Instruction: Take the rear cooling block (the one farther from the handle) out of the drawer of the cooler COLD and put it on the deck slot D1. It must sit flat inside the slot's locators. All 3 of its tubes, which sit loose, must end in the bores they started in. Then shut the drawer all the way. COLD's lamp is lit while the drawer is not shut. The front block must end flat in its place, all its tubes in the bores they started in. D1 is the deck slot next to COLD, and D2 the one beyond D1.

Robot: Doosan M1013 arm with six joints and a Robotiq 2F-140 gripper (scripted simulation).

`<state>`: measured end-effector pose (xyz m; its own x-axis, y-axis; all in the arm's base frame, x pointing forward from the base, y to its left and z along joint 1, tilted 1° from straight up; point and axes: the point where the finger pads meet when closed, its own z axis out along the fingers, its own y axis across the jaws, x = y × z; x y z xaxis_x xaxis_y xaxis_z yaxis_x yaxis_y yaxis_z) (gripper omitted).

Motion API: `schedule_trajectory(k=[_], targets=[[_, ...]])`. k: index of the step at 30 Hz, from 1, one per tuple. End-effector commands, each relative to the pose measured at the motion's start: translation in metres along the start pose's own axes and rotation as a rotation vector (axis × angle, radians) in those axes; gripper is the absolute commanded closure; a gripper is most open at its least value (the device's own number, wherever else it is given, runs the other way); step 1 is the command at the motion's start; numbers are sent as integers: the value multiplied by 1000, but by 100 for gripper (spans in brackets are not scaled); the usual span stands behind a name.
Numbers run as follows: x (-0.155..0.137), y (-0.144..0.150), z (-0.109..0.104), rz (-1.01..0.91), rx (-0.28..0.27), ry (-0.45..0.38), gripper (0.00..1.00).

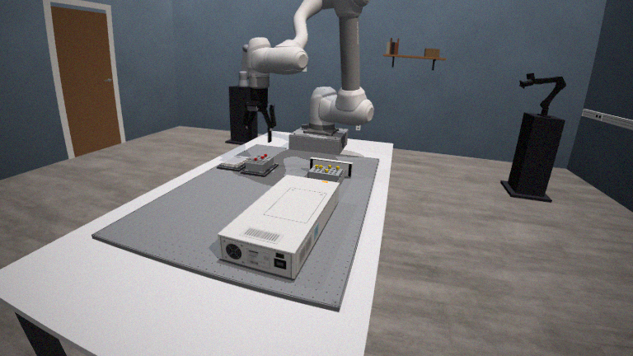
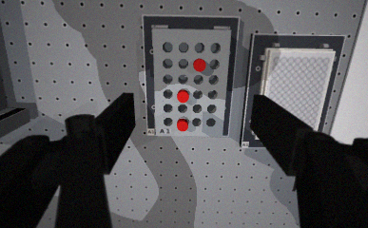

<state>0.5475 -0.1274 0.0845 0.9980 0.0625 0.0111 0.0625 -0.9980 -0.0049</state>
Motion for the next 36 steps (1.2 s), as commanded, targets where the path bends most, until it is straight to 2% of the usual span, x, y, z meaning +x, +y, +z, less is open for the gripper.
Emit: schedule_trajectory(k=[1,36], targets=[[2,-1,-10,4,0,5,34],[0,-1,-8,2,0,2,34]])
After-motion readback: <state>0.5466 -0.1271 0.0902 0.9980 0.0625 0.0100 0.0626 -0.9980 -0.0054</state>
